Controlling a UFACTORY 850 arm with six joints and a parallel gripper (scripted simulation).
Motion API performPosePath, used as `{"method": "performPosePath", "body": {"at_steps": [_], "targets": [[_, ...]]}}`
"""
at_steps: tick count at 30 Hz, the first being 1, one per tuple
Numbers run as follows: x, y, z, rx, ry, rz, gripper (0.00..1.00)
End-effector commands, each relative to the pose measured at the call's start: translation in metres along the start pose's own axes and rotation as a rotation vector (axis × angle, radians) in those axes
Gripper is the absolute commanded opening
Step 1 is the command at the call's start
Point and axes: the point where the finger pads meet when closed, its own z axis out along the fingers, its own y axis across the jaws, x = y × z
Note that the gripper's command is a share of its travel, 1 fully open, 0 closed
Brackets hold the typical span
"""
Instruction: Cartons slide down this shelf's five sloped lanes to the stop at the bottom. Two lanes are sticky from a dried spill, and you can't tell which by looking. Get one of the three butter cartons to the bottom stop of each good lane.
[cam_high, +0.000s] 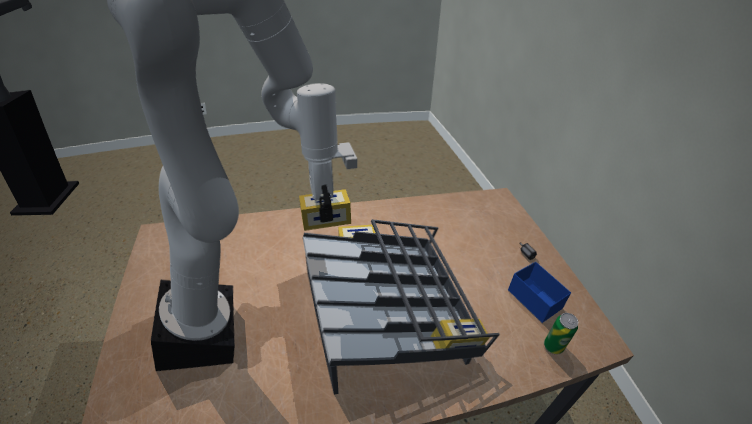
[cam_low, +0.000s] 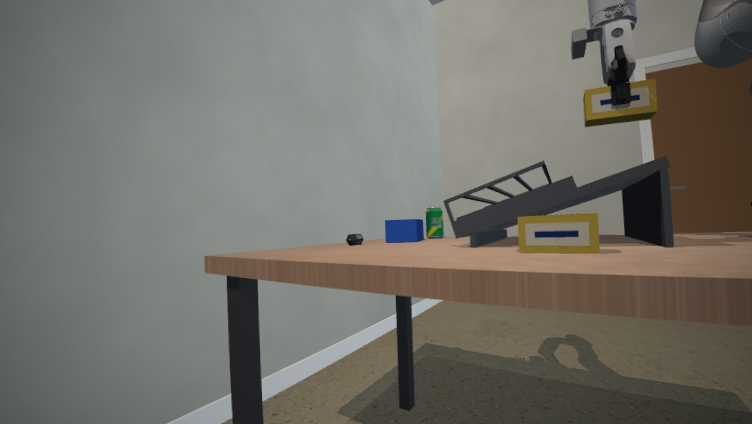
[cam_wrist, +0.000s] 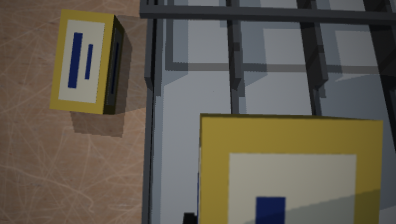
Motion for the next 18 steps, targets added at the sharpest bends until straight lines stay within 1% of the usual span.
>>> {"method": "performPosePath", "body": {"at_steps": [1,2,5,8,13,18], "targets": [[0.011,0.021,-0.002,0.04,-0.029,-0.011,0.0],[0.019,0.075,0.002,0.002,0.001,0.0,0.0],[0.023,0.091,0.002,0.002,0.001,0.0,0.0],[0.03,0.129,0.004,0.002,0.001,0.0,0.0],[0.044,0.185,0.007,0.002,0.001,0.0,0.0],[0.044,0.185,0.007,0.002,0.001,0.0,0.0]]}}
